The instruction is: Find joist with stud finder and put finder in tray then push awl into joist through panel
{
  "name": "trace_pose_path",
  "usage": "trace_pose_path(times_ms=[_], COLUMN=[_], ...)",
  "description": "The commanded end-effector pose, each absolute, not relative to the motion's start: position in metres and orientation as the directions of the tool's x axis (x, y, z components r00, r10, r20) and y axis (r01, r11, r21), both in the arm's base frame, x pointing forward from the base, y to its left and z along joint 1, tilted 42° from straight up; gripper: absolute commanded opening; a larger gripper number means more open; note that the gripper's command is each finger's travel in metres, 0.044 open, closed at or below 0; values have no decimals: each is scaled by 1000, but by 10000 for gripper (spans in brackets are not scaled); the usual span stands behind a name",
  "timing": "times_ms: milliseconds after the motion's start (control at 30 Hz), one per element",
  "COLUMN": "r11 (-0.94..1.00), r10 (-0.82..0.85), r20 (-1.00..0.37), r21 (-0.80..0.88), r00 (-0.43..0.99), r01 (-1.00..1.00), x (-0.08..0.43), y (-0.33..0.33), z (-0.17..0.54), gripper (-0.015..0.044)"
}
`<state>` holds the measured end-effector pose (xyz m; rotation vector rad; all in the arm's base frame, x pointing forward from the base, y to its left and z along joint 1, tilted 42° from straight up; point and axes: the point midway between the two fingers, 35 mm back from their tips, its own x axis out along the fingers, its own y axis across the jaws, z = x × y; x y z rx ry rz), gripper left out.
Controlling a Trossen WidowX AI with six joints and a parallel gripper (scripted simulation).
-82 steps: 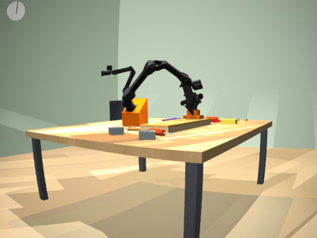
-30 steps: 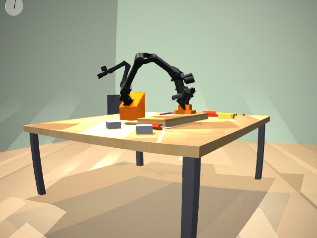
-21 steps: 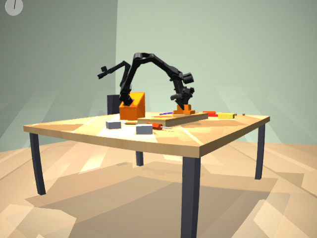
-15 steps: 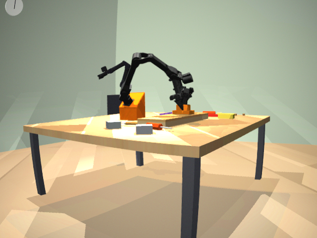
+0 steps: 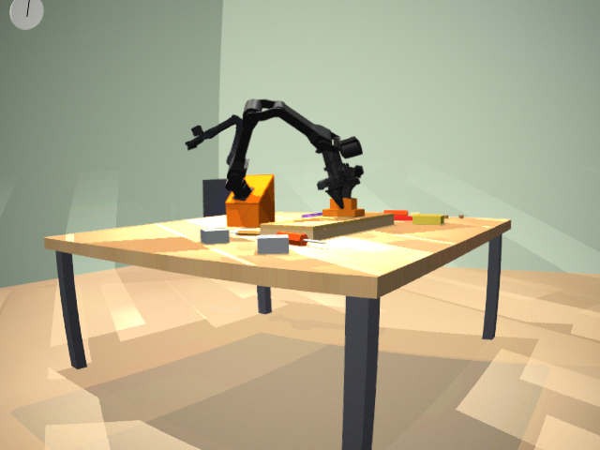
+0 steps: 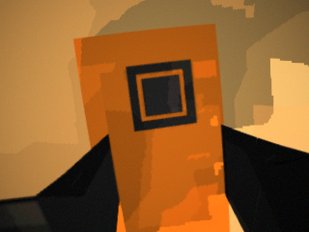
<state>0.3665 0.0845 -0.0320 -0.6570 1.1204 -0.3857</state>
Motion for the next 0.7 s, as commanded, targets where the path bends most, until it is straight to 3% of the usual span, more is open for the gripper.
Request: trace_pose_path(times_ms=[0, 667], r11=[748, 747], r10=[-599, -600], r20=[-695, -694], r21=[-663, -664], r00=[399, 398], r01=[-32, -32], x=[367, 368], y=[77, 53], z=[-26, -5], gripper=[0, 0])
